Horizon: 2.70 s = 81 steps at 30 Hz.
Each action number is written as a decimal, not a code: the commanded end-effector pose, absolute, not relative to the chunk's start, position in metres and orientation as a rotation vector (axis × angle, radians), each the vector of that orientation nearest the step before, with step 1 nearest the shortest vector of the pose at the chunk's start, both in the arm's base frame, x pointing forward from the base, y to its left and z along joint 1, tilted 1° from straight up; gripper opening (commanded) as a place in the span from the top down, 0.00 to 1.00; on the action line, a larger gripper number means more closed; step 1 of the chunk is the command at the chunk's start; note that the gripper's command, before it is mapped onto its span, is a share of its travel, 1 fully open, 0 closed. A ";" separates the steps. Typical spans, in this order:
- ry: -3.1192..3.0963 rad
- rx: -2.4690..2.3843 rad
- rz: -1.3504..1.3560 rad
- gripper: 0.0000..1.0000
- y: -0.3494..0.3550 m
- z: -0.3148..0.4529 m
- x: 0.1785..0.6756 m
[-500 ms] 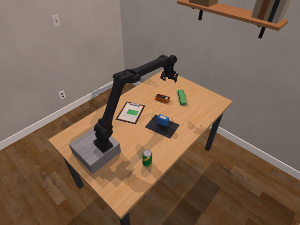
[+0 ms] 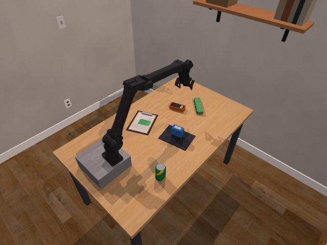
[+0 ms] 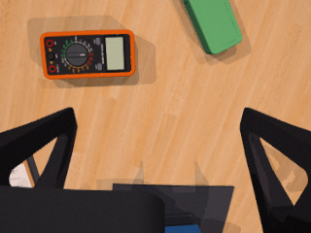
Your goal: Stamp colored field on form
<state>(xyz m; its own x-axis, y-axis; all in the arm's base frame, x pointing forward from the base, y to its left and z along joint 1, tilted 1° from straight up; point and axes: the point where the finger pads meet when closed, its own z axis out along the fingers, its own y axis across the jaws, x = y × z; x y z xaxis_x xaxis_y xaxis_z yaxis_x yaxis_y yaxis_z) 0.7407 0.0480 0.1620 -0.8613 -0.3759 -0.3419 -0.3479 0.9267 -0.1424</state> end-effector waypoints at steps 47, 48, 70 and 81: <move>2.491 1.845 0.019 0.00 -0.111 0.090 0.497; 2.498 1.838 0.019 0.00 -0.106 0.090 0.497; 2.470 1.813 0.046 0.00 -0.111 0.121 0.514; 2.539 1.858 -0.007 0.00 -0.107 0.120 0.492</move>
<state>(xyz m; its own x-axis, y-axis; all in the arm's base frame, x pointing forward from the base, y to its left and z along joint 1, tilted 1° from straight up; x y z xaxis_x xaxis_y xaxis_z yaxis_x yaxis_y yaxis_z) 0.4978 -0.1056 0.1375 -0.3100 0.9504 -0.0248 0.9500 0.3107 0.0306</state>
